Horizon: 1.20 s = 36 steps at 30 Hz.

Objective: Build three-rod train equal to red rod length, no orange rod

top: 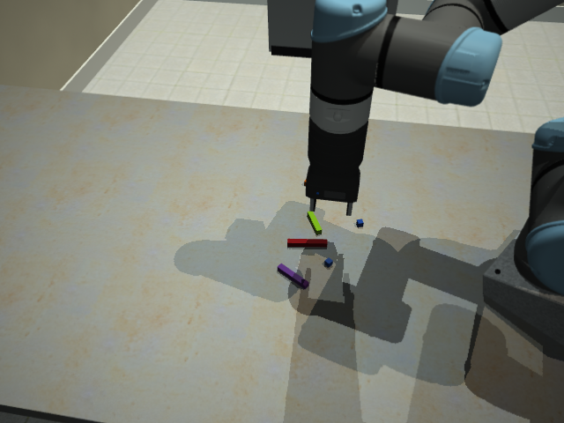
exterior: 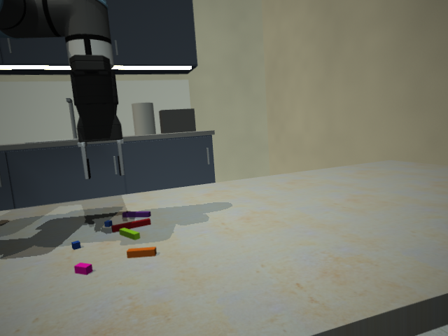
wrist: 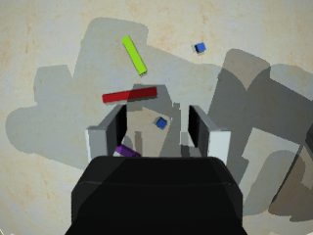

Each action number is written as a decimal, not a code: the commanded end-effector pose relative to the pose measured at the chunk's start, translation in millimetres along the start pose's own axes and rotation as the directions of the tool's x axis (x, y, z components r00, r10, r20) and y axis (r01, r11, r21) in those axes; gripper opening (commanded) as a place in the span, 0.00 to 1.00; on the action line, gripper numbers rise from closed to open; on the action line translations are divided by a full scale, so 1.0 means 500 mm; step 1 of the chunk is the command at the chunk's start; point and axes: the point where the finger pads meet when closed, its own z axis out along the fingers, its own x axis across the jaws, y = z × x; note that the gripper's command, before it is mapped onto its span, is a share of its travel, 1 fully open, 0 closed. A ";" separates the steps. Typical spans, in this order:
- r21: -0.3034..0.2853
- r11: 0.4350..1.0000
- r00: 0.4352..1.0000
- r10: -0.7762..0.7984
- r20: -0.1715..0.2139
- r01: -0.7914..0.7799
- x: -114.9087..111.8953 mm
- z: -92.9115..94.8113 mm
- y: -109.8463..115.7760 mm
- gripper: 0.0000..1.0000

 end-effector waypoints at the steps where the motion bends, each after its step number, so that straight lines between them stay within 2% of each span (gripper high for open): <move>1: 0.000 1.000 1.000 0.000 0.001 0.000 -0.001 -0.001 0.000 1.00; 25: 0.000 1.000 1.000 -0.008 0.001 0.008 -0.001 0.000 -0.001 1.00; 36: -0.001 0.994 0.994 -0.109 0.000 0.109 -0.005 0.006 -0.015 1.00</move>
